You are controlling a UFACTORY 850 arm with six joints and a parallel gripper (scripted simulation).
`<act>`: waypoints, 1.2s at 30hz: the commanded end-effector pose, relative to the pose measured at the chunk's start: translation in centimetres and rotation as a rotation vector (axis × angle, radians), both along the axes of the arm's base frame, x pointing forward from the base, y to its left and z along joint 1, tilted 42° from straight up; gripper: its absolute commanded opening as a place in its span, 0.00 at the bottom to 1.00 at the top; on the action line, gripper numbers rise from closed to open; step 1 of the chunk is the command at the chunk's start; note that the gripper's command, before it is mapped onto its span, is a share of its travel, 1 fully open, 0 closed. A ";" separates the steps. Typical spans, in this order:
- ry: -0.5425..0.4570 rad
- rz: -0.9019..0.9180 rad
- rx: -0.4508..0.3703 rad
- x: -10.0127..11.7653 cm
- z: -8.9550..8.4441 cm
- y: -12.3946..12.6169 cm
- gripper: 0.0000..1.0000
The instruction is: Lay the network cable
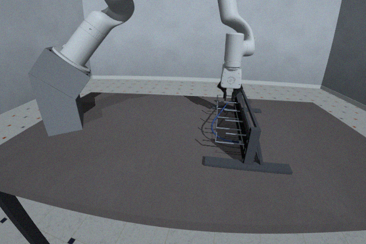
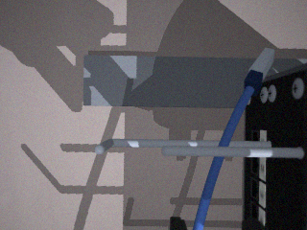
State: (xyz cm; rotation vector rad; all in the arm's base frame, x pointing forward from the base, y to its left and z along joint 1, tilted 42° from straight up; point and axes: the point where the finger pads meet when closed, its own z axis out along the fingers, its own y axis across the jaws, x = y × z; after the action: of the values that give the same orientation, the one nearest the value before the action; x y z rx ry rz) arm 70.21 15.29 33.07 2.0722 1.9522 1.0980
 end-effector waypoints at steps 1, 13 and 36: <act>0.000 0.001 0.000 -0.8 1.1 -0.5 0.35; 0.000 0.001 0.000 -2.4 3.3 -1.7 0.35; 0.000 0.001 0.000 -3.1 4.3 -2.3 0.00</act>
State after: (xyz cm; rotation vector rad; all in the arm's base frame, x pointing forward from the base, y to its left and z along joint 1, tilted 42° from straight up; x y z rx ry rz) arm 67.02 13.02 37.25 2.0735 1.9542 1.0968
